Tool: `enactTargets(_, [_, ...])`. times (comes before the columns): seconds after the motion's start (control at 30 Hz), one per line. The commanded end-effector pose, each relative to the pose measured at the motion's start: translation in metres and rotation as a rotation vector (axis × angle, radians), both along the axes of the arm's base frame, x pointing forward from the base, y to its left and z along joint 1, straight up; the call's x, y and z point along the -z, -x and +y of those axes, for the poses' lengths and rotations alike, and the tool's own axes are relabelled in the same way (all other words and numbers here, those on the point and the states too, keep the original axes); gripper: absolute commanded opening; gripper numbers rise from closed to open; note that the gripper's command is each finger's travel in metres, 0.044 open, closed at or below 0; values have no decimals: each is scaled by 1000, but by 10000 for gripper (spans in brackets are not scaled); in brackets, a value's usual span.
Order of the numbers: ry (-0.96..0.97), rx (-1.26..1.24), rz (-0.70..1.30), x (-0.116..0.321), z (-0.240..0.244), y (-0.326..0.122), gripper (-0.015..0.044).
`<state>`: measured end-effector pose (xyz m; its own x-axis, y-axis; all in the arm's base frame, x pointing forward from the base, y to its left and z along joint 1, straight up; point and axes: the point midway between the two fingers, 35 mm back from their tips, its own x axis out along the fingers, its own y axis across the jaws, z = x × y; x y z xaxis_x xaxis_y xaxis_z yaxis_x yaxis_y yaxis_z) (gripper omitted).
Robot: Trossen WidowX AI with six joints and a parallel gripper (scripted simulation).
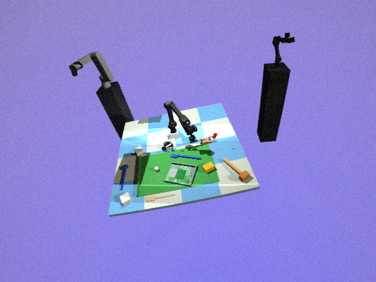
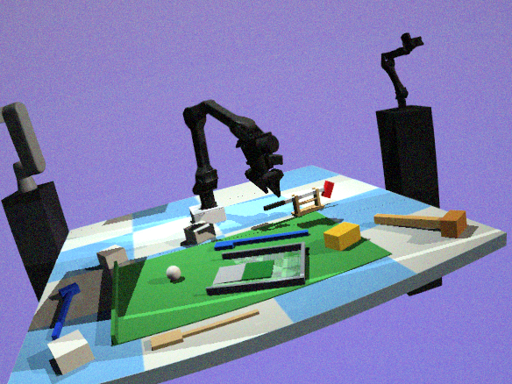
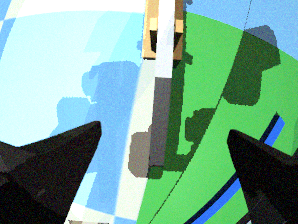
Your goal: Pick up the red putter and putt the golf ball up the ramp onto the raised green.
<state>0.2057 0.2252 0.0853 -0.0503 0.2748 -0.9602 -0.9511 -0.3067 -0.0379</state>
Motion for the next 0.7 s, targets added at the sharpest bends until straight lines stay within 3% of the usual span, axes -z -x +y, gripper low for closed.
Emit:
enactTargets(0.0, [7, 9, 15, 10, -2, 2, 440])
enactTargets(0.67, [7, 9, 15, 49, -3, 1, 440])
